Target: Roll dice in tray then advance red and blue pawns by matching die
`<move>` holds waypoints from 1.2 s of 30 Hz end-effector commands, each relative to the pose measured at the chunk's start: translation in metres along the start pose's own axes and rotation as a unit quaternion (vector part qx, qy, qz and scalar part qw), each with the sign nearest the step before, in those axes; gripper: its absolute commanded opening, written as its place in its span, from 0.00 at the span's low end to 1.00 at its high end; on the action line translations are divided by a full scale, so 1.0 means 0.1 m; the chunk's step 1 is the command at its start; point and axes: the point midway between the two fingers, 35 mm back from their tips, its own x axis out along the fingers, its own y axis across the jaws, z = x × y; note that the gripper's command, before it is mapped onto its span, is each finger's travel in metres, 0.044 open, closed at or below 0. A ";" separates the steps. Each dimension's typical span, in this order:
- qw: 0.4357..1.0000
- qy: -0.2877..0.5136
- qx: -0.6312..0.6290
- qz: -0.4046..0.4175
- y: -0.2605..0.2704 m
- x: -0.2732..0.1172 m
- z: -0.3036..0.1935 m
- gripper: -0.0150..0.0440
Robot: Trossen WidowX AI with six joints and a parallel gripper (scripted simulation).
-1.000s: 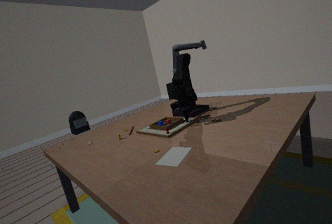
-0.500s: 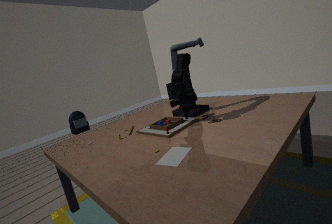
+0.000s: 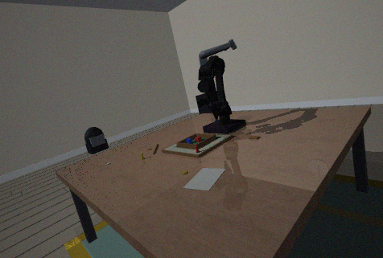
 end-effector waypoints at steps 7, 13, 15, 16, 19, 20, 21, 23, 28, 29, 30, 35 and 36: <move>1.000 -0.003 -0.002 0.004 -0.08 -0.20 0.03 0.25; 1.000 -0.005 -0.002 0.002 -0.25 -0.09 0.20 0.25; 1.000 -0.005 -0.002 0.002 -0.32 -0.05 0.25 0.25; 1.000 -0.006 -0.002 0.002 -0.35 -0.03 0.27 0.25; 1.000 -0.006 -0.002 0.001 -0.45 0.02 0.34 0.25; 1.000 -0.006 -0.002 0.001 -0.48 0.04 0.36 0.25; 1.000 -0.006 -0.002 0.001 -0.51 0.06 0.38 0.25; 1.000 -0.007 -0.002 0.000 -0.58 0.10 0.42 0.25; 1.000 -0.007 -0.002 -0.001 -0.75 0.20 0.50 0.25; 1.000 -0.007 -0.002 -0.001 -0.78 0.22 0.51 0.25; 1.000 -0.007 -0.002 -0.001 -0.82 0.24 0.52 0.25; 1.000 -0.007 -0.002 -0.002 -0.99 0.34 0.57 0.25; 1.000 -0.007 -0.002 -0.002 -1.03 0.36 0.58 0.25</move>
